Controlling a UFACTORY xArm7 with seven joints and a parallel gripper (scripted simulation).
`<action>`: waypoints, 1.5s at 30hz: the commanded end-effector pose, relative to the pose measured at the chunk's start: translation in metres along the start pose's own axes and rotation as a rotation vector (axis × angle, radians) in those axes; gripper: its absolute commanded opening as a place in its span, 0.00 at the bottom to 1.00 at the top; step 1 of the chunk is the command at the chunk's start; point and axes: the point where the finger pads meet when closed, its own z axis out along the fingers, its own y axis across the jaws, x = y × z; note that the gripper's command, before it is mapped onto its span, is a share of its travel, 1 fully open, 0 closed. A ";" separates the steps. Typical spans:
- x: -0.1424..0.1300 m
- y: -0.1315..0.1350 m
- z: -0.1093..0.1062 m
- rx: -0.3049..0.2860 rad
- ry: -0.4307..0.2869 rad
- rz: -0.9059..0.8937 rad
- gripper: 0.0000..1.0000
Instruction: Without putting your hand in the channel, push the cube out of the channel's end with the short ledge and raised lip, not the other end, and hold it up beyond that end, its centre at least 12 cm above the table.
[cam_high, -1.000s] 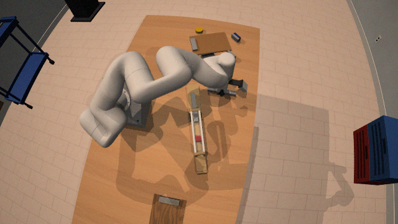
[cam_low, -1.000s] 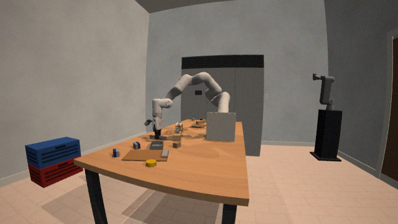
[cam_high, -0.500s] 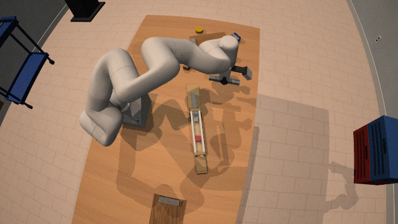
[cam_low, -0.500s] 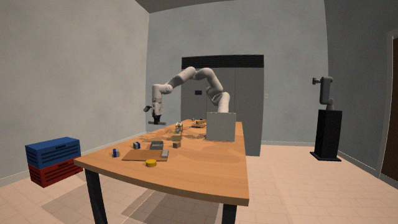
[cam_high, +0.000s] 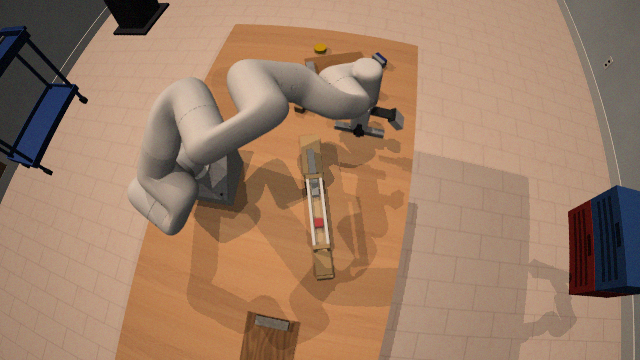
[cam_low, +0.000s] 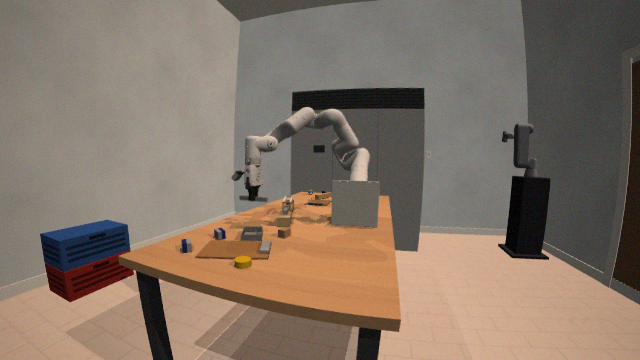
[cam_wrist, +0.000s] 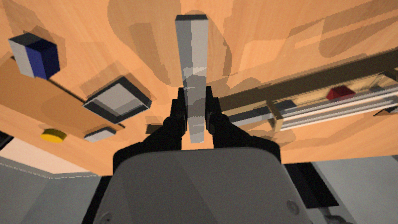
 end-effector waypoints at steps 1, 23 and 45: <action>-0.012 -0.007 -0.004 0.006 0.001 0.067 0.00; -0.164 -0.015 -0.002 0.007 0.002 1.241 0.00; -0.164 -0.015 0.047 0.007 0.002 1.246 0.00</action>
